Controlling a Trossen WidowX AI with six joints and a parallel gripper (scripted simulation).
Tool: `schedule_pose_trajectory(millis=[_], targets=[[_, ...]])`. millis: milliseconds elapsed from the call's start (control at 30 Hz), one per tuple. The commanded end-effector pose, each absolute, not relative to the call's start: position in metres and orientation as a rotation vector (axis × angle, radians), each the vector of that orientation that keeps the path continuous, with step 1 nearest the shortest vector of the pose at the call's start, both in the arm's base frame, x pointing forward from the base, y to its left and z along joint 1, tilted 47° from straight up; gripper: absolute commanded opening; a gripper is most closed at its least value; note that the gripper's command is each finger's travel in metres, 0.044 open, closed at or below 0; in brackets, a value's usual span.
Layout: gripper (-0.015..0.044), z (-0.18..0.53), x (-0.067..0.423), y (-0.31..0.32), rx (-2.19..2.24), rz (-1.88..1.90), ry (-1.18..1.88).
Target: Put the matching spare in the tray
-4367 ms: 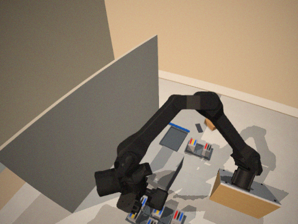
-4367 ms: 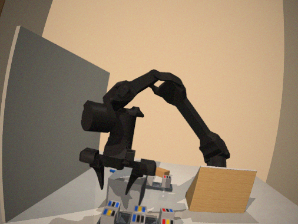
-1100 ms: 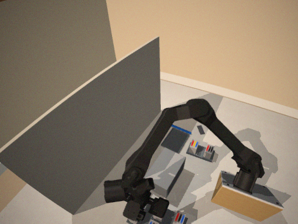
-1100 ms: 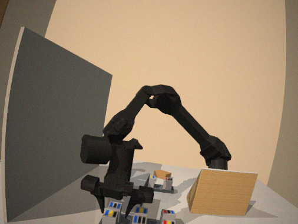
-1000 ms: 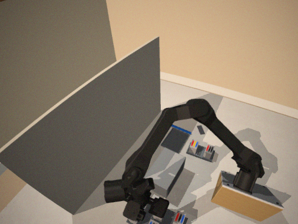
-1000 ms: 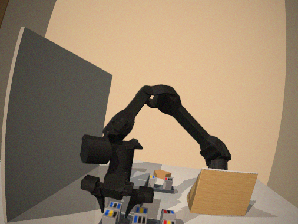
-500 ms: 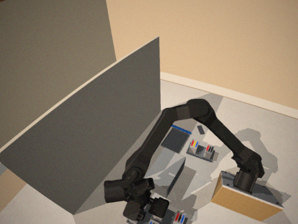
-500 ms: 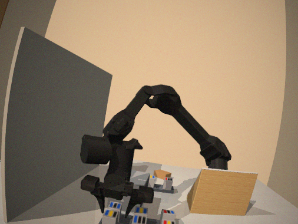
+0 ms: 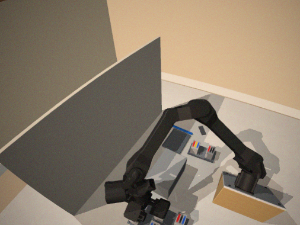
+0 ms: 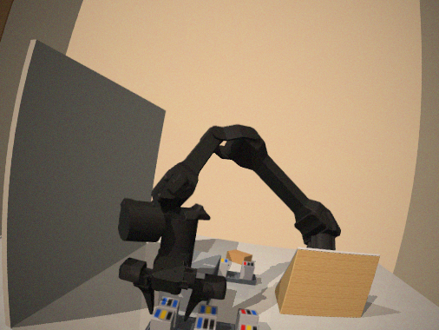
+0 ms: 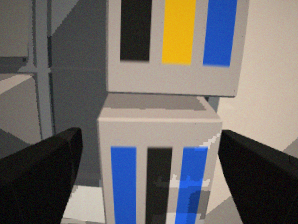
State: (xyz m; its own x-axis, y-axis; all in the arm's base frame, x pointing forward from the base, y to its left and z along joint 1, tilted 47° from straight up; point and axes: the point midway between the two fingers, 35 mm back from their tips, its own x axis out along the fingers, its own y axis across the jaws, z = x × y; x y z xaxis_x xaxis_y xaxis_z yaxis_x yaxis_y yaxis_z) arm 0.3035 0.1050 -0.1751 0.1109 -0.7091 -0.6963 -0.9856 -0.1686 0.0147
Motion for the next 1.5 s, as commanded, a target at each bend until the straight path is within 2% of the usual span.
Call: schedule_pose_trajectory(millis=[0,967,1133,1367,1467], targets=[[0.03,-0.1753,0.3029,0.1036,-1.944,0.799,1.645],[0.03,-0.1753,0.3029,0.1036,-1.944,0.799,1.645],[0.0169,-0.1751,0.3035,0.105,-1.937,0.799,1.644],[0.0122,-0.1751,0.3035,0.105,-1.937,0.799,1.644],[0.0043,-0.1751,0.3035,0.105,-1.937,0.799,1.644]])
